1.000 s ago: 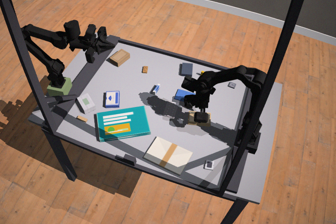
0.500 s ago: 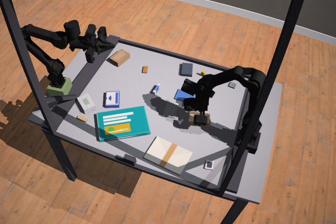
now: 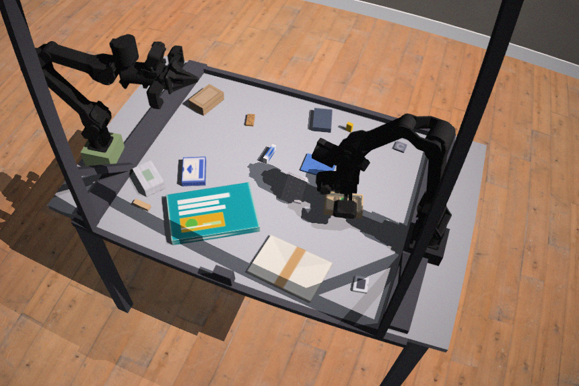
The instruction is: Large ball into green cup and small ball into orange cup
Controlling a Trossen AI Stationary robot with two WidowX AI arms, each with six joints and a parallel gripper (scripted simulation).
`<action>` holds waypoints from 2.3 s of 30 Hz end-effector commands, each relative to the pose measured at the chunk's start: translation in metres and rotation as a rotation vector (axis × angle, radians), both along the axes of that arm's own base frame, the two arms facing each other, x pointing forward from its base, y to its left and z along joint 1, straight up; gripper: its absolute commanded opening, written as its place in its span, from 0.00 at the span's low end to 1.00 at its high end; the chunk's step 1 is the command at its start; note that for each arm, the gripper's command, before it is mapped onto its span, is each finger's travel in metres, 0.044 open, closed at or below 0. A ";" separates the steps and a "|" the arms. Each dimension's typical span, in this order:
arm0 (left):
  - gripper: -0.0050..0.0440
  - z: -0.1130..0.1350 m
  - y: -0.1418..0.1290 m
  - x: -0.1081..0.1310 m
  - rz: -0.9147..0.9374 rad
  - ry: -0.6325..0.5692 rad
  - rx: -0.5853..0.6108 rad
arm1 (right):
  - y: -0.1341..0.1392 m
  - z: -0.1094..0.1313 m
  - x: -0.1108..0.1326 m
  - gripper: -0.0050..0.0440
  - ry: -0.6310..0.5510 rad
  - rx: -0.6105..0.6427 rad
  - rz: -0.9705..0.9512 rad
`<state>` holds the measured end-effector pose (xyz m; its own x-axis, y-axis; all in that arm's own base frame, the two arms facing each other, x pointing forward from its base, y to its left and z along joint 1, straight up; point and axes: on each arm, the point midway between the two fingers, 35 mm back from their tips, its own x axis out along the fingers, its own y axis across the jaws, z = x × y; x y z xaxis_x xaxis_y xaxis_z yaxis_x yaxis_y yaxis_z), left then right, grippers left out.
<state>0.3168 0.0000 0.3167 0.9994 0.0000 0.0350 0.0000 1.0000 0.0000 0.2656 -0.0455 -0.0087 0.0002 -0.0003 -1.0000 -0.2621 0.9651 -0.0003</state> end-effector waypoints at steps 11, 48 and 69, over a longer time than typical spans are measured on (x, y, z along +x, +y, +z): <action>0.00 0.006 0.000 -0.001 0.000 -0.015 0.000 | 0.001 0.000 -0.001 0.10 0.003 0.001 -0.002; 0.00 0.006 0.000 -0.001 0.000 -0.015 0.000 | -0.001 0.061 0.007 0.00 -0.045 -0.006 0.000; 0.00 0.006 0.000 -0.001 0.000 -0.015 0.000 | -0.001 0.080 0.007 0.00 -0.046 -0.005 0.004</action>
<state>0.3168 0.0000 0.3167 0.9994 0.0000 0.0350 0.0000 1.0000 0.0000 0.2643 -0.0453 0.0555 -0.0039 0.0004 -1.0000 -0.2623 0.9650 0.0014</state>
